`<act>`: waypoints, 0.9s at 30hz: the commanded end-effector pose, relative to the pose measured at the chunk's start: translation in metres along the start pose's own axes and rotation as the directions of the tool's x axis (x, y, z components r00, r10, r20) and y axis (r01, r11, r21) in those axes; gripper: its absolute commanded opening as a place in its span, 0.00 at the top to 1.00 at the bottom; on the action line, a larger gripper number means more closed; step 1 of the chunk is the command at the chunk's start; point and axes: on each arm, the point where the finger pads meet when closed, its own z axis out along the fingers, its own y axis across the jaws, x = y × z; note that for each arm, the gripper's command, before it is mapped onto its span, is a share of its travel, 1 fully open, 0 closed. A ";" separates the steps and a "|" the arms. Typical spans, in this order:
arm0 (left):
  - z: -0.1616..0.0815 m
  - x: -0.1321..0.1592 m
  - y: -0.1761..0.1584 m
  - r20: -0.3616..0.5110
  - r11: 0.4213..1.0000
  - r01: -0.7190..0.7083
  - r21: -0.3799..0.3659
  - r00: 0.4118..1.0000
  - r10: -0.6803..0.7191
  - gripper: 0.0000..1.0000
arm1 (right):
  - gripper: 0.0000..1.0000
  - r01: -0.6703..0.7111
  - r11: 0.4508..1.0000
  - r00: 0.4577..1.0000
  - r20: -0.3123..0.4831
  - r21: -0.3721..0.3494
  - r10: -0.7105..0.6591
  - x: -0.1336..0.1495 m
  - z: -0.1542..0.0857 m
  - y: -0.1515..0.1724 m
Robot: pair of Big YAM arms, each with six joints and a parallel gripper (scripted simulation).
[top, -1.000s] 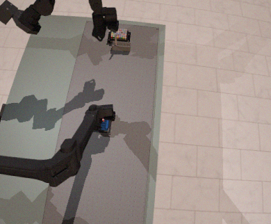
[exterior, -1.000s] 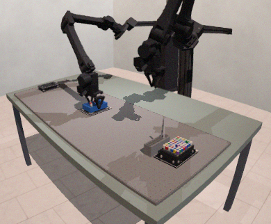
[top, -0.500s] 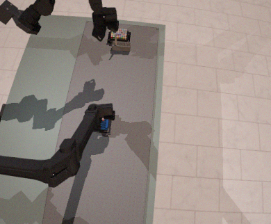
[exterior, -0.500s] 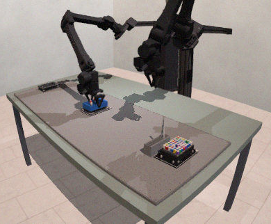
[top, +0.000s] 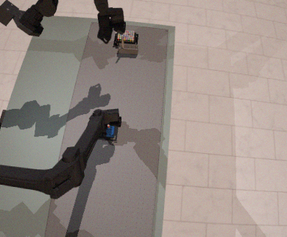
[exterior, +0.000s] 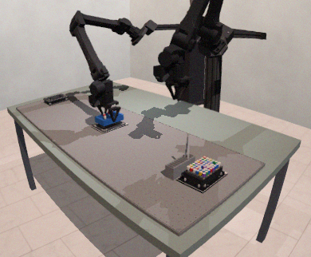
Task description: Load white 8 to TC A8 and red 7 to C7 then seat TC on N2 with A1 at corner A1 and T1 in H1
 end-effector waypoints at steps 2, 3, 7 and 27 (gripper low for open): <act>-0.001 -0.006 0.003 0.012 1.000 0.012 -0.006 1.000 -0.012 0.77 | 1.00 -0.007 1.000 1.000 0.022 -0.019 0.008 -0.010 -0.024 0.010; -0.001 -0.006 0.003 0.012 1.000 0.012 -0.006 1.000 -0.012 0.77 | 1.00 -0.007 1.000 1.000 0.022 -0.019 0.008 -0.010 -0.024 0.010; -0.001 -0.006 0.003 0.012 1.000 0.012 -0.006 1.000 -0.012 0.77 | 1.00 -0.005 1.000 1.000 0.005 -0.007 0.005 0.001 -0.013 0.006; -0.001 -0.006 0.003 0.012 1.000 0.012 -0.006 1.000 -0.012 0.77 | 1.00 -0.007 1.000 1.000 0.022 -0.018 0.007 -0.010 -0.040 0.010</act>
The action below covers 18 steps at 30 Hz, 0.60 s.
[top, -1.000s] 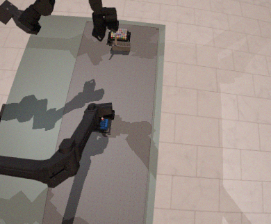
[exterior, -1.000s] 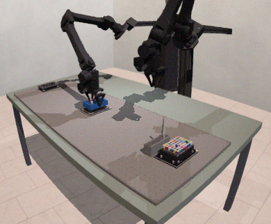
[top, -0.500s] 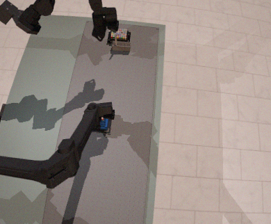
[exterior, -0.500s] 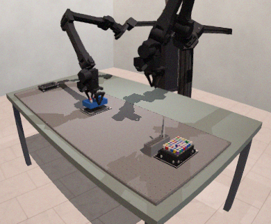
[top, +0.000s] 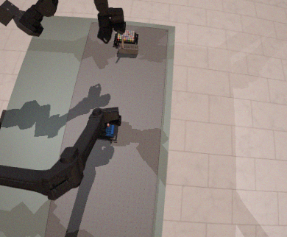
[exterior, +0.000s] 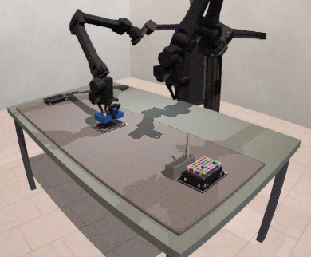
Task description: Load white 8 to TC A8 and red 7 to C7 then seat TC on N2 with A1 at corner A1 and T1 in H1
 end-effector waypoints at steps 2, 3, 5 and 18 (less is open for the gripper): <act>-0.001 -0.006 0.003 0.012 1.000 0.012 -0.006 1.000 -0.012 0.77 | 1.00 -0.008 1.000 1.000 0.023 -0.020 0.008 -0.010 -0.028 0.010; -0.001 -0.006 0.003 0.012 1.000 0.012 -0.006 1.000 -0.012 0.77 | 1.00 -0.008 1.000 1.000 0.023 -0.020 0.008 -0.010 -0.030 0.010; -0.001 -0.006 0.003 0.012 1.000 0.012 -0.006 1.000 -0.012 0.77 | 1.00 -0.008 1.000 1.000 0.023 -0.020 0.008 -0.010 -0.033 0.010; -0.001 -0.006 0.003 0.012 1.000 0.012 -0.006 1.000 -0.012 0.77 | 1.00 -0.011 1.000 1.000 0.004 -0.006 0.011 0.000 -0.030 0.003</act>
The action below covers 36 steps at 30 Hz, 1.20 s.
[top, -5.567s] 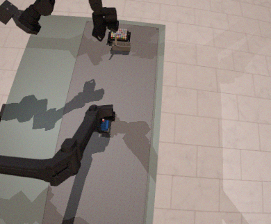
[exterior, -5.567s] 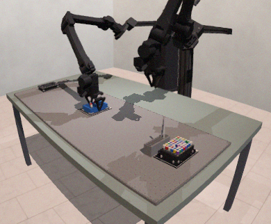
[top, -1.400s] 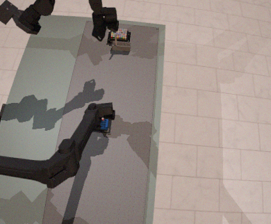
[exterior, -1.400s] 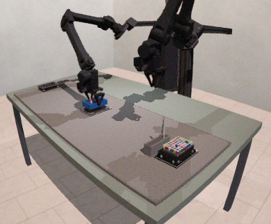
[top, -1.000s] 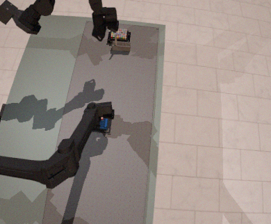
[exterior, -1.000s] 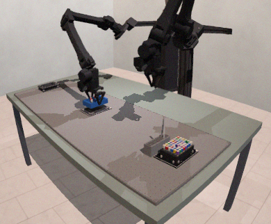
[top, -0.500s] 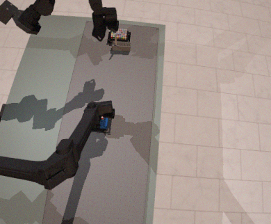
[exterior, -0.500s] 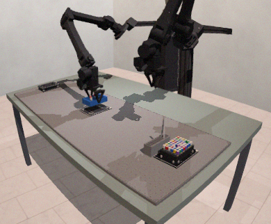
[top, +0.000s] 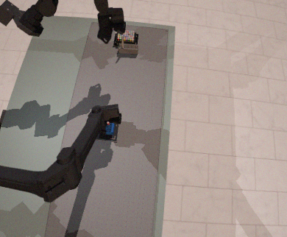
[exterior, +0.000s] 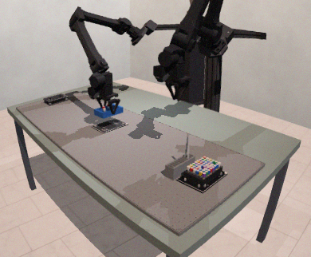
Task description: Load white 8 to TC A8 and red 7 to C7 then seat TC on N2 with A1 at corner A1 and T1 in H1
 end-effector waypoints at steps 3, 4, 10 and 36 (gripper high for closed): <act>-0.001 -0.006 0.003 0.012 1.000 0.012 -0.006 1.000 -0.012 0.77 | 1.00 -0.010 1.000 1.000 0.009 -0.005 0.010 -0.005 -0.005 0.002; -0.001 -0.006 0.003 0.012 1.000 0.012 -0.006 1.000 -0.012 0.77 | 1.00 -0.010 1.000 1.000 0.009 -0.005 0.010 -0.005 -0.005 0.002; -0.001 -0.006 0.003 0.012 1.000 0.012 -0.006 1.000 -0.012 0.77 | 1.00 -0.017 1.000 1.000 0.014 0.003 0.017 -0.015 -0.002 -0.031; -0.001 -0.006 0.003 0.012 1.000 0.012 -0.006 1.000 -0.012 0.77 | 1.00 -0.016 1.000 1.000 0.015 0.005 0.016 -0.027 -0.002 -0.068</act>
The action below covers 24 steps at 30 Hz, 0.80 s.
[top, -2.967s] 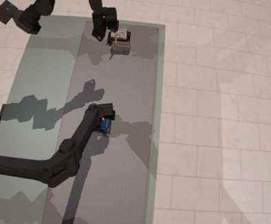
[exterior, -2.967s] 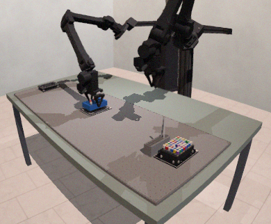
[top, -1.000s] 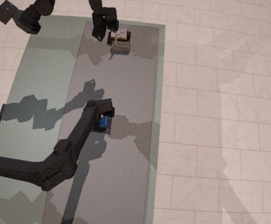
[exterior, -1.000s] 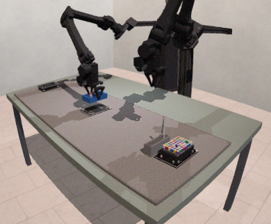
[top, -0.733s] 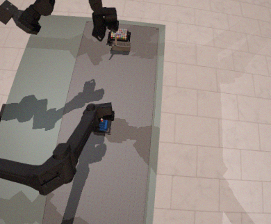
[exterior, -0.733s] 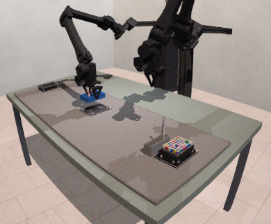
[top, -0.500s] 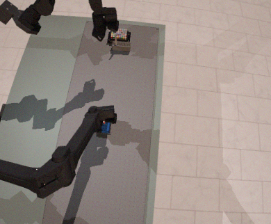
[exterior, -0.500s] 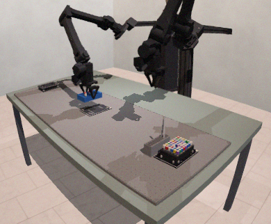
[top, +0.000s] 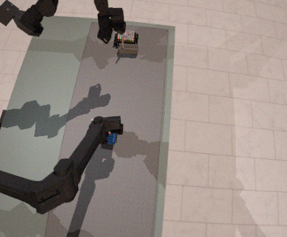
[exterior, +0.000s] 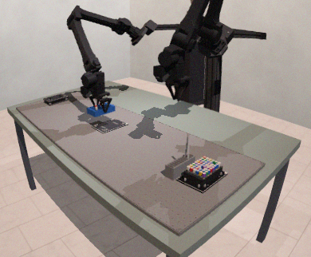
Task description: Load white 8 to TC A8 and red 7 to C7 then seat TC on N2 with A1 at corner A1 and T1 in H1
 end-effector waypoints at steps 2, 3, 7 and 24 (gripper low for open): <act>-0.001 -0.006 0.003 0.012 1.000 0.012 -0.006 1.000 -0.012 0.77 | 1.00 -0.011 1.000 1.000 0.018 0.004 0.011 -0.013 -0.003 -0.020; -0.001 -0.006 0.003 0.012 1.000 0.012 -0.006 1.000 -0.012 0.77 | 1.00 -0.011 1.000 1.000 0.018 0.004 0.011 -0.013 -0.003 -0.022; -0.001 -0.006 0.003 0.012 1.000 0.012 -0.006 1.000 -0.012 0.77 | 1.00 0.004 1.000 1.000 0.029 -0.012 -0.003 -0.013 -0.012 -0.015; -0.001 -0.006 0.003 0.012 1.000 0.012 -0.006 1.000 -0.012 0.77 | 1.00 -0.010 1.000 1.000 0.018 0.005 0.010 -0.013 -0.003 -0.053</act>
